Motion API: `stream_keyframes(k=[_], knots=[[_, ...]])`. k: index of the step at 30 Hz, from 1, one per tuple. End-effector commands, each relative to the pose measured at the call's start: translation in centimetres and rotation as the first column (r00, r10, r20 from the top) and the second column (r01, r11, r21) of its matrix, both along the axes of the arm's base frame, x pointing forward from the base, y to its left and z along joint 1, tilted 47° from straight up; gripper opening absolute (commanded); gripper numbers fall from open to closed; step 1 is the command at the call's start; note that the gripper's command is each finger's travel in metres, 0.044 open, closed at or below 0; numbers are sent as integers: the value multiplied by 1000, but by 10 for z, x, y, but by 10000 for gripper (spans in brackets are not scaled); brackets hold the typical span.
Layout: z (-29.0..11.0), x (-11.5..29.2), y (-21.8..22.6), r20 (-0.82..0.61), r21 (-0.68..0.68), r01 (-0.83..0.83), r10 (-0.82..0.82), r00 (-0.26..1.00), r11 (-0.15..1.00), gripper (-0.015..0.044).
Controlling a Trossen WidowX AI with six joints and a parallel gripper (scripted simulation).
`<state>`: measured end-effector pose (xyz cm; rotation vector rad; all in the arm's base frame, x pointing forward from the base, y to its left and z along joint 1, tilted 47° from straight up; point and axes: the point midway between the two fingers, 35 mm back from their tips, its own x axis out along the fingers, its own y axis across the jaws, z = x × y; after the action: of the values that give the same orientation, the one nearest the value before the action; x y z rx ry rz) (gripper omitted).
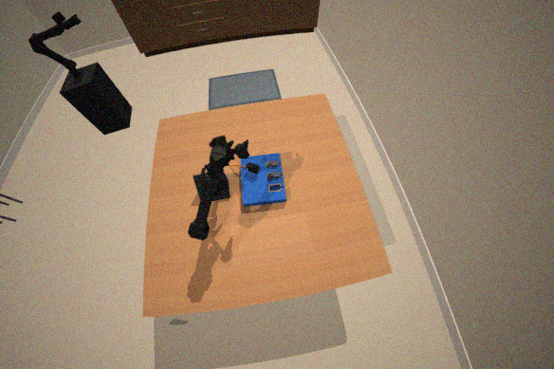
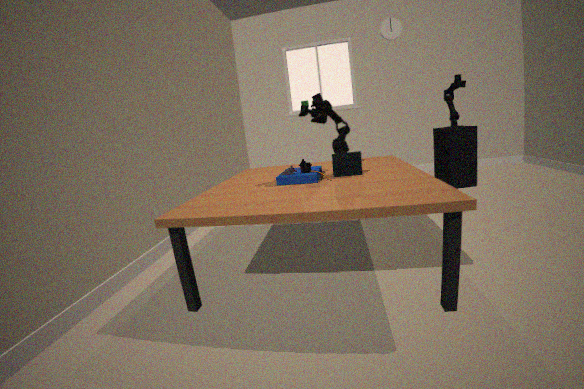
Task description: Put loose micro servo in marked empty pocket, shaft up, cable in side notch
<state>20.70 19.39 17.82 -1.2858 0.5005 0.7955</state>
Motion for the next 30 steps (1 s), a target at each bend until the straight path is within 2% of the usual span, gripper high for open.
stream_keyframes(k=[1,9,17,30], knots=[[-16,8,-6,-33,-129,-16,12,999,992,440],[-47,19,-21,-131,-359,-80,34,991,930,440],[-76,26,-39,-263,-541,-187,47,964,820,440],[-117,29,-74,-513,-691,-424,17,858,585,440]])
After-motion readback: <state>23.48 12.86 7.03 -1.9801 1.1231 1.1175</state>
